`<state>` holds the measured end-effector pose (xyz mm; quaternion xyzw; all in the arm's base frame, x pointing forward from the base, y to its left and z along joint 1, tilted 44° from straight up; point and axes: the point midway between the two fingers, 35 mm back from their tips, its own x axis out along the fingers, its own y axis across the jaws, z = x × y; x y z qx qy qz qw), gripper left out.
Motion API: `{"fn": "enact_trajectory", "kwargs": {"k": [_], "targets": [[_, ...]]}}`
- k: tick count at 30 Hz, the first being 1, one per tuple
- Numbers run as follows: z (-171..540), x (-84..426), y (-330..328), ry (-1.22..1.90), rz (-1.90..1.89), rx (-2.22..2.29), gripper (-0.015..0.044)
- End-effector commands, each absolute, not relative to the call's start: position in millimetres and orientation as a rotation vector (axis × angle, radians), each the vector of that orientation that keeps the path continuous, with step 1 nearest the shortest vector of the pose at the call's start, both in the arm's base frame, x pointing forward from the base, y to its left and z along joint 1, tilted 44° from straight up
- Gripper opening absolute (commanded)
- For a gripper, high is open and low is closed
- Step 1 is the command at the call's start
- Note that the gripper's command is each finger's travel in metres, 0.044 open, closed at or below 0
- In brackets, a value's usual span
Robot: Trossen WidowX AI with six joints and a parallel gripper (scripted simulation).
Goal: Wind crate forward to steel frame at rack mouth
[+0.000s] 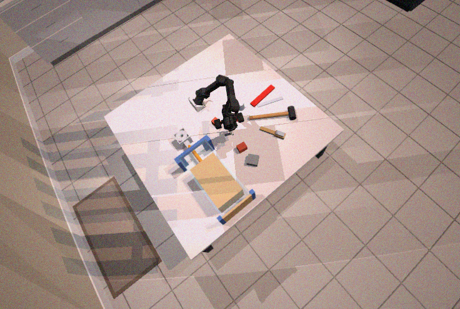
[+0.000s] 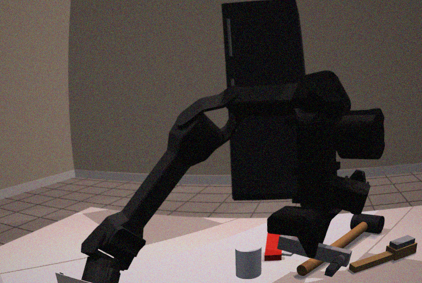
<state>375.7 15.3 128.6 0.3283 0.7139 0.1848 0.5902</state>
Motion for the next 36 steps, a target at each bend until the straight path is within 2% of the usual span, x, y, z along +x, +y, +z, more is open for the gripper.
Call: {"fn": "enact_trajectory", "kwargs": {"k": [1, 6, 36], "targets": [[130.3, 376.7, 12.2, 1.654, 0.428, 0.759, 0.0000], [126.6, 375.8, 7.1, 1.669, 0.359, 0.818, 0.0000], [82.2, 341.3, -110.9, 1.588, -0.793, 1.663, 0.0000]]}}
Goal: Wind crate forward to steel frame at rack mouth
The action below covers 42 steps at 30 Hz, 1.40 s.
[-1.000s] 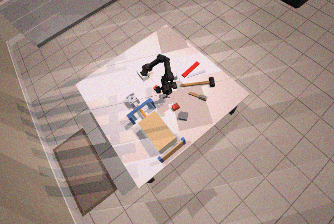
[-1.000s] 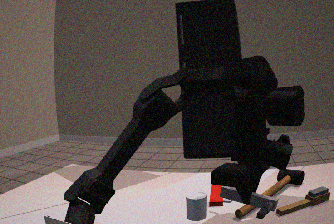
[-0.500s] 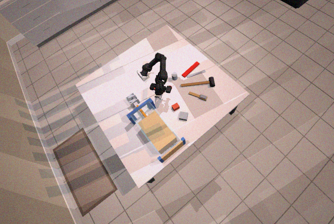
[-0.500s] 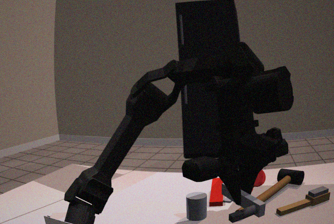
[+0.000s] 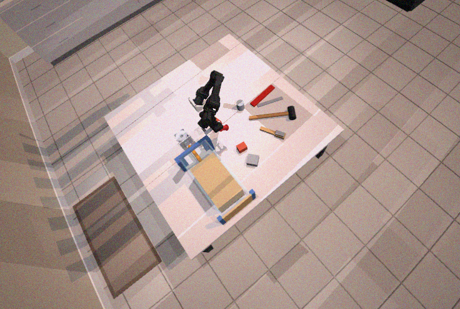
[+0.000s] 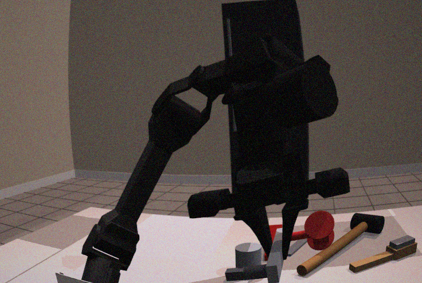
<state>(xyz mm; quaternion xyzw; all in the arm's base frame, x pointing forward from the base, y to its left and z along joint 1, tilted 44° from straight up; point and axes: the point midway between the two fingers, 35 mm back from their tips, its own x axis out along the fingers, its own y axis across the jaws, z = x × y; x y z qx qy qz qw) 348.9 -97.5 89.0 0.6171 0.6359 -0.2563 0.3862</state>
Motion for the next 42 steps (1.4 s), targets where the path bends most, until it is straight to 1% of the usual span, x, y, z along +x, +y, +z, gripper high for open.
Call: {"fn": "enact_trajectory", "kwargs": {"k": [1, 16, 23, 27, 40, 42], "targets": [[80.0, 339.0, -113.9, 1.580, -0.836, 1.692, 0.0000], [47.4, 296.6, -156.0, 1.382, -1.490, 2.123, 0.0000], [35.0, 279.8, -170.6, 1.275, -1.720, 2.209, 0.0000], [28.6, 272.8, -168.3, 1.243, -1.859, 2.254, 0.0000], [3.8, 242.2, -151.0, 1.012, -2.558, 2.339, 0.0000], [2.7, 240.6, -150.0, 0.995, -2.596, 2.336, 0.0000]]}}
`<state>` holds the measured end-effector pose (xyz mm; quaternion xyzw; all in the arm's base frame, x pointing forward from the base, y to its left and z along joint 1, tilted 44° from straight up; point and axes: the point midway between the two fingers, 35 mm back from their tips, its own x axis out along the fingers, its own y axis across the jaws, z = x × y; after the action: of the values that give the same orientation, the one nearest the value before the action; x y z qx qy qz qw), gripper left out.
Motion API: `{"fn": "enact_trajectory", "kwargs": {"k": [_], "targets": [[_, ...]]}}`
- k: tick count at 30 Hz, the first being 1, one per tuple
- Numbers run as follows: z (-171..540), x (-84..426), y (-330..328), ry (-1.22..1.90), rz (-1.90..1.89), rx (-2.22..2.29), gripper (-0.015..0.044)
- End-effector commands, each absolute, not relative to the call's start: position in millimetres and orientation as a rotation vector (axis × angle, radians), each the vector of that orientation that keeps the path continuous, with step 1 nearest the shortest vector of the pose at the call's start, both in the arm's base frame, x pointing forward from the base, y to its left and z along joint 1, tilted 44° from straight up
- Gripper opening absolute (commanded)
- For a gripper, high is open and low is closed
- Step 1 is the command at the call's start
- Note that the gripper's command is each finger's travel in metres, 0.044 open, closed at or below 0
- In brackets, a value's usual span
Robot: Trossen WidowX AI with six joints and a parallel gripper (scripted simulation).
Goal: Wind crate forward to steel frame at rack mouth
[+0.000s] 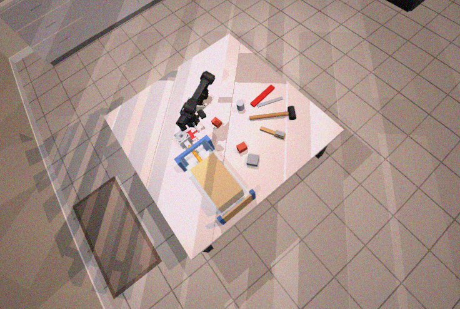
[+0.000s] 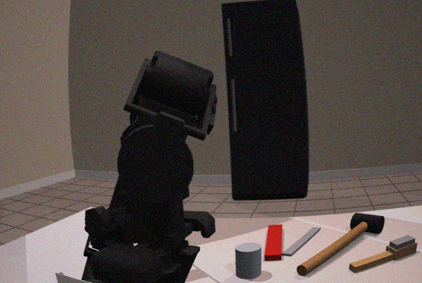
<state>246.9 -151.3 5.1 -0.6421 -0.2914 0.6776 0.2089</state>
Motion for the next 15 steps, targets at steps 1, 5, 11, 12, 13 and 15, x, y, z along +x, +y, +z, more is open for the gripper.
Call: {"fn": "enact_trajectory", "kwargs": {"k": [1, 5, 11, 12, 13, 15], "targets": [[2.7, 240.6, -150.0, -0.726, 1.896, -1.706, 0.0000], [2.7, 240.6, -150.0, -0.726, 1.896, -1.706, 0.0000], [2.4, 242.7, -149.6, -0.717, 1.915, -1.754, 0.0000], [2.4, 242.7, -149.7, -0.704, 1.925, -1.767, 0.0000], [2.4, 242.8, -149.7, -0.698, 1.929, -1.773, 0.0000], [2.4, 242.8, -149.7, -0.673, 1.948, -1.796, 0.0000]]}}
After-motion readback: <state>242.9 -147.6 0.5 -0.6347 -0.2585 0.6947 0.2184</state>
